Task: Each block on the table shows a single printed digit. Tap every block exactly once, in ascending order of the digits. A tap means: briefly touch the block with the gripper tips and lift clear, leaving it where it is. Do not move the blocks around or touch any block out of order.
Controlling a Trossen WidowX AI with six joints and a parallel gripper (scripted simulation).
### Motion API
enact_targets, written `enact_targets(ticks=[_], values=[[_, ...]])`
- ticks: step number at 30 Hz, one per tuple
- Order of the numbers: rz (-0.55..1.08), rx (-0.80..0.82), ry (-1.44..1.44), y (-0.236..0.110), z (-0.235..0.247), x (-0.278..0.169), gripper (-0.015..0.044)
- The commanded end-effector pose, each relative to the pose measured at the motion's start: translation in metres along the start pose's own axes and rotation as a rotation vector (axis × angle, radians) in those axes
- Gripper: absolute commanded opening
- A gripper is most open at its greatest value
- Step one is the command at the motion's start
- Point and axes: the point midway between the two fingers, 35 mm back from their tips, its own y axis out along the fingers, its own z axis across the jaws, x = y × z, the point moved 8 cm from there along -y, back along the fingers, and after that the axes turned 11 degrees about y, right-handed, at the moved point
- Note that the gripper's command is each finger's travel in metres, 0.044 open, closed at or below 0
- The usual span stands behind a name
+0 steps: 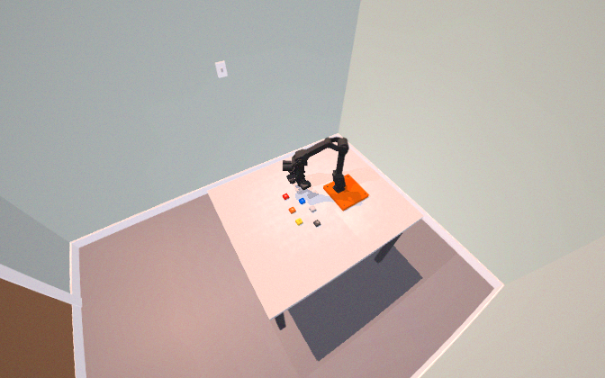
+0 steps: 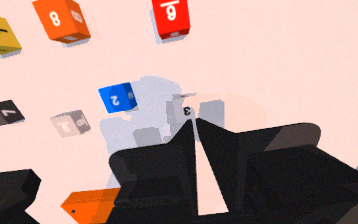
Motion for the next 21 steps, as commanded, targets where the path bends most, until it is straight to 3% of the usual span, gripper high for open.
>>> enact_targets(ticks=[1,21], values=[[-0.006,-0.002,-0.004,0.005,0.000,0.001,0.0020],[-0.006,-0.002,-0.004,0.032,0.000,0.001,0.0020]])
